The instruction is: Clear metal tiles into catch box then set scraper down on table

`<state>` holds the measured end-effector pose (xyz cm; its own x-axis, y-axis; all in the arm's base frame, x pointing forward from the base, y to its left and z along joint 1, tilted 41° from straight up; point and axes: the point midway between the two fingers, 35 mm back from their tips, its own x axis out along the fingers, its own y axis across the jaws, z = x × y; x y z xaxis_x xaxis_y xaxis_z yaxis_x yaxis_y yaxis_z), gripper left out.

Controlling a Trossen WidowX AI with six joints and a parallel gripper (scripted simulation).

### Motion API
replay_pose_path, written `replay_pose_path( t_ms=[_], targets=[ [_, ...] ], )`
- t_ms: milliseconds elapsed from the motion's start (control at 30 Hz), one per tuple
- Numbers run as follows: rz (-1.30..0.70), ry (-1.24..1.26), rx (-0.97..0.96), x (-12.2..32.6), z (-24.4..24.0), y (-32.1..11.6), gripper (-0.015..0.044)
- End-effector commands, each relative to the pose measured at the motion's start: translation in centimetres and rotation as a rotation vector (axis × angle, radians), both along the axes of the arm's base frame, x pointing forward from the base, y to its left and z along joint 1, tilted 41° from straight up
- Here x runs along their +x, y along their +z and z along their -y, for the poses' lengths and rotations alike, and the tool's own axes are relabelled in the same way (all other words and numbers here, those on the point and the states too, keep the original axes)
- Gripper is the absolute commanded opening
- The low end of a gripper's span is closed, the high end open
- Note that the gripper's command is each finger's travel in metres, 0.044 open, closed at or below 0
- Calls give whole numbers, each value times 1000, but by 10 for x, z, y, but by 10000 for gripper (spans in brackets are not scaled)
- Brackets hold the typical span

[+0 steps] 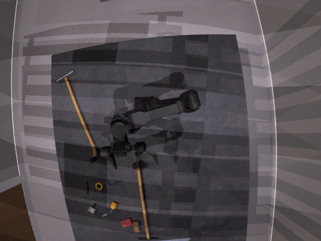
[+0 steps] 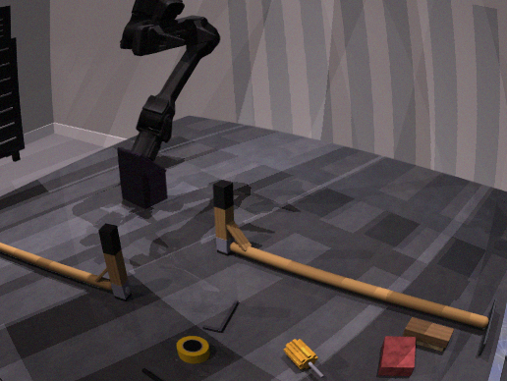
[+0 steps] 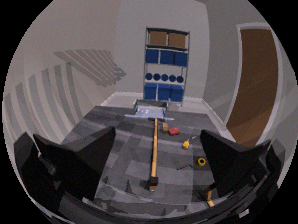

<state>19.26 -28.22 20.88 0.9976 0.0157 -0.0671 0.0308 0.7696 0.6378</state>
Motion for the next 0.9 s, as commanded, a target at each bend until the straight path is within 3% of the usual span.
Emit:
replay_pose_path(
  t_ms=[0,233,867],
  targets=[
    [2,3,0,0,0,1,440],
    [-9,4,16,5,-2,-3,440],
    [-167,75,97,55,-30,-67,440]
  ],
)
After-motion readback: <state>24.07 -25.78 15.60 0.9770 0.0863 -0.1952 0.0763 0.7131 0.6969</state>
